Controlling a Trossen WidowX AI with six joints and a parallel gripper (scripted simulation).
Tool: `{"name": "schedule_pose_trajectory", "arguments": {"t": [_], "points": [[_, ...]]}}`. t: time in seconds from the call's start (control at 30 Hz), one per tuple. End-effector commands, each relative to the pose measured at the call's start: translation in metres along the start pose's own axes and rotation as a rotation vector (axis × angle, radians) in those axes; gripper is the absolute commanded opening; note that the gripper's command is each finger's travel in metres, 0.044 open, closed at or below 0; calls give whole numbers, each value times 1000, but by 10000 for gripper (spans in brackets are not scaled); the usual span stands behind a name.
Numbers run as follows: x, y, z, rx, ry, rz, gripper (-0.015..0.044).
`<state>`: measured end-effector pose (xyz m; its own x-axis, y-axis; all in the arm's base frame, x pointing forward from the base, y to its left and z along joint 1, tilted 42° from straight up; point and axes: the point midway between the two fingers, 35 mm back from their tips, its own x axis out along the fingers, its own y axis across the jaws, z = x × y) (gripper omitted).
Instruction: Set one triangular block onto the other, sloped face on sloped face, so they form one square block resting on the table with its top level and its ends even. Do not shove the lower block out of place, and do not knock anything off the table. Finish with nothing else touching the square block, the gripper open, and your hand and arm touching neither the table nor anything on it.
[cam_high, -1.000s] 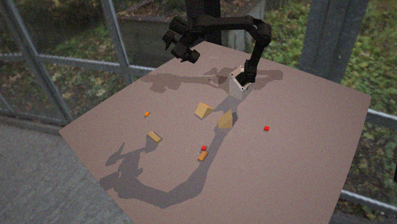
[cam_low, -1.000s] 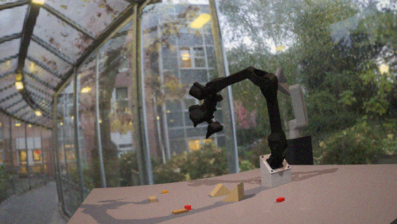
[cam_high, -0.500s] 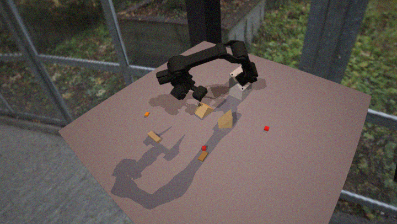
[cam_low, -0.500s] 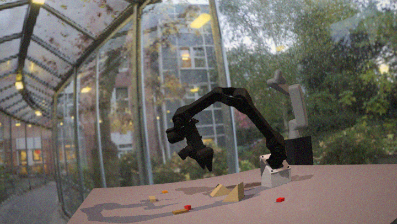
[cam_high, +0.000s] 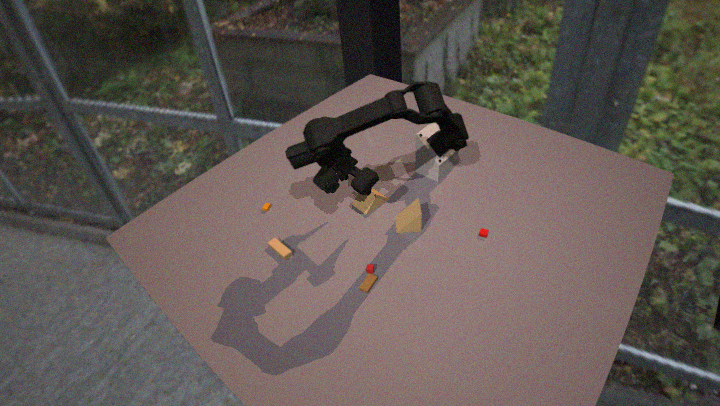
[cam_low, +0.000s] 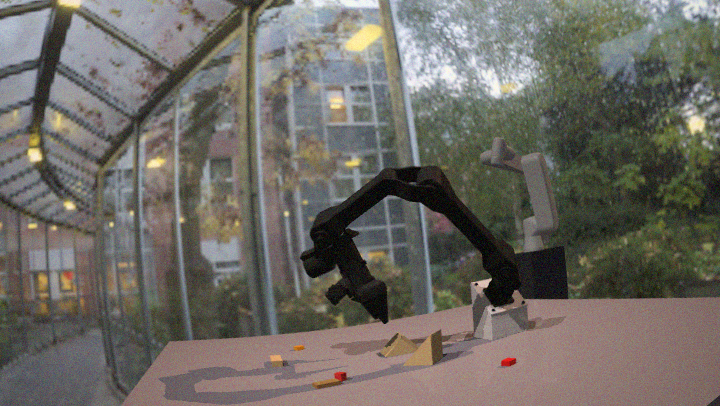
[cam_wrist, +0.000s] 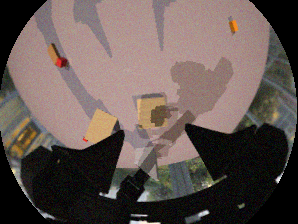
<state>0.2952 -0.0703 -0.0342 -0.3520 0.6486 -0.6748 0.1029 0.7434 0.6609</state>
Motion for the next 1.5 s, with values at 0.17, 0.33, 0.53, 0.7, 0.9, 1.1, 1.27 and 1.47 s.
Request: {"name": "schedule_pose_trajectory", "arguments": {"t": [0.17,0.33,0.53,0.7,0.9,1.1,1.27,1.47], "points": [[60,1,-6,11,18,8,440],[85,2,-12,7,15,12,440],[86,1,-12,7,14,12,440],[85,1,-11,4,20,11,361],[85,1,-11,4,20,11,262],[85,1,-11,4,20,11,183],[75,0,-13,4,19,9,52],[48,-1,-22,5,18,6,0]]}}
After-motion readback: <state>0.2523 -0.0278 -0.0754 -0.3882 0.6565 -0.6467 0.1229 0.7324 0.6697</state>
